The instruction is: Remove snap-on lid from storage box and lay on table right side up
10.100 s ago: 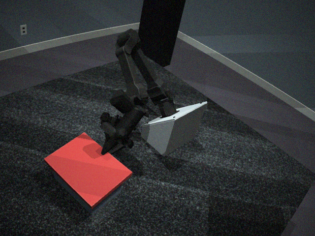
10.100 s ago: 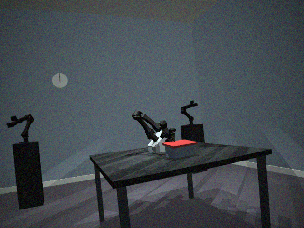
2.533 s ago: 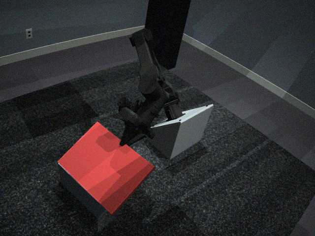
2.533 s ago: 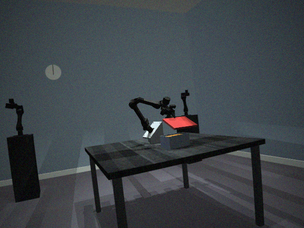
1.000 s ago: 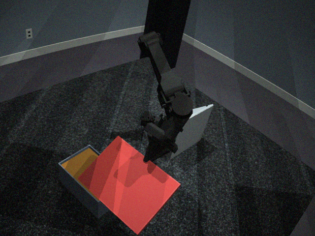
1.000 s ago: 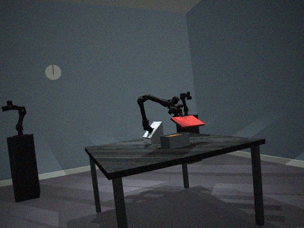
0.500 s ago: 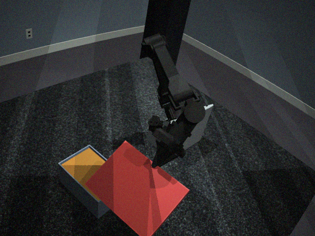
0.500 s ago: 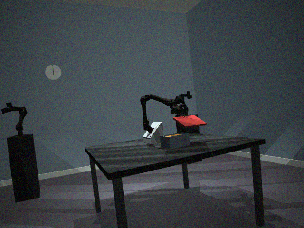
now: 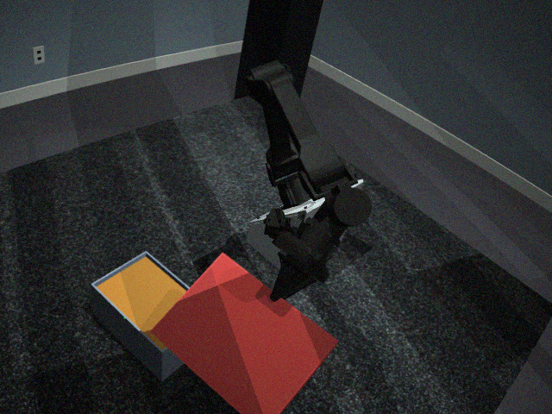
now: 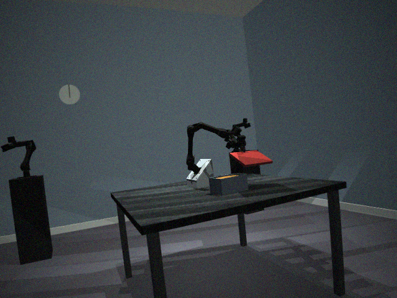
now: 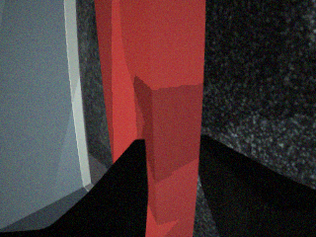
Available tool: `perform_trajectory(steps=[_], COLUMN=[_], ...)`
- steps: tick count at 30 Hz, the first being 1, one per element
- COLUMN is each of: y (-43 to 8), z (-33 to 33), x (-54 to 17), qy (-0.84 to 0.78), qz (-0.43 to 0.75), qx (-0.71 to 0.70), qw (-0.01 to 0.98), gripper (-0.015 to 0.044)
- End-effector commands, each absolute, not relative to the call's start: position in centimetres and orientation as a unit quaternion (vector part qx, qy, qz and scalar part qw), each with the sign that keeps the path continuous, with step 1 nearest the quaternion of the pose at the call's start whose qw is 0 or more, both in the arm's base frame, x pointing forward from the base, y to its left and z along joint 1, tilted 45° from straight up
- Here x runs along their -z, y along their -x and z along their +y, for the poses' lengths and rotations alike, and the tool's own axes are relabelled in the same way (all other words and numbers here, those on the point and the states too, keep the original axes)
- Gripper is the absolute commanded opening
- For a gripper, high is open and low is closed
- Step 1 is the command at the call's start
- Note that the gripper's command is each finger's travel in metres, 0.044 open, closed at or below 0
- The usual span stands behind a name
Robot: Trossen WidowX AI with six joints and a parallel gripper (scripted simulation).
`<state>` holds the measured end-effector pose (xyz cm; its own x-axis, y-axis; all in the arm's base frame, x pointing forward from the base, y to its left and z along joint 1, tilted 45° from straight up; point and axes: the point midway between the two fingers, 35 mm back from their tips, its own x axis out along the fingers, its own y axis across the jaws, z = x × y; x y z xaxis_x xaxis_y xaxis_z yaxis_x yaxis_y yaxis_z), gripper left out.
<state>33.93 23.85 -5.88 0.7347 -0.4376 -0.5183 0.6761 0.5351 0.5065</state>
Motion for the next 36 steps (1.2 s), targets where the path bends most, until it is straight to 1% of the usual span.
perform_trajectory(steps=[1,31,36], y=[-33.9,-33.1,-33.1], z=[24.6,29.0,28.9], x=[6.2,10.2,10.3], qy=[-0.361,-0.363,-0.363], qz=[0.163,0.164,0.164], qx=[0.322,0.321,0.321], qw=[0.860,0.859,0.859], gripper=[0.0000,0.0000,0.0000])
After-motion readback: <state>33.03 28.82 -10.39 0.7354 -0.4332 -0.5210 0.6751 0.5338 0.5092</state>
